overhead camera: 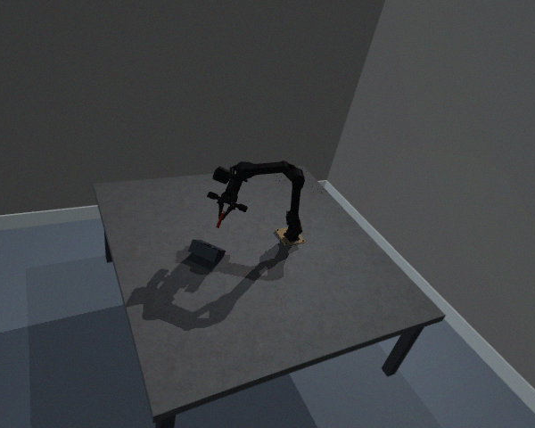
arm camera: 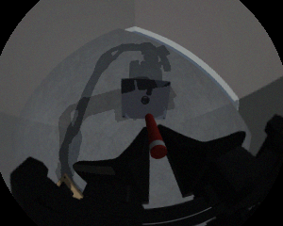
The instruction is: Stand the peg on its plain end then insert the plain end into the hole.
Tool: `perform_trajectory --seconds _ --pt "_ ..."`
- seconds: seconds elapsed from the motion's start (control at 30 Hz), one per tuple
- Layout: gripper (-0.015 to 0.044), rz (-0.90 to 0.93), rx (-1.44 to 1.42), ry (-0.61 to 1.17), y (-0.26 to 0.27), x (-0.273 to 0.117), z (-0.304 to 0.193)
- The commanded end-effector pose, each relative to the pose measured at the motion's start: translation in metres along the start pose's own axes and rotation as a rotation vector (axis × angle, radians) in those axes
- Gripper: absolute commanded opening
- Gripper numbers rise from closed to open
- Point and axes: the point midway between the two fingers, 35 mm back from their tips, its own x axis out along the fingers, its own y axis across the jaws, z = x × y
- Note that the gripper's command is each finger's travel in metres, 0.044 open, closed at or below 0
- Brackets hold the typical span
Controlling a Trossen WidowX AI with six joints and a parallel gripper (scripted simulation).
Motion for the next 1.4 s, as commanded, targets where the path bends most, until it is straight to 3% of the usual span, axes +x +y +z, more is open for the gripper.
perform_trajectory --seconds 0.0,0.63,1.37 --pt "0.0 0.001 -0.015 -0.016 -0.001 0.009 0.004" --pt "0.0 0.001 -0.039 -0.04 -0.002 0.053 0.012" --pt "0.0 -0.001 -0.039 -0.043 -0.002 0.072 0.012"
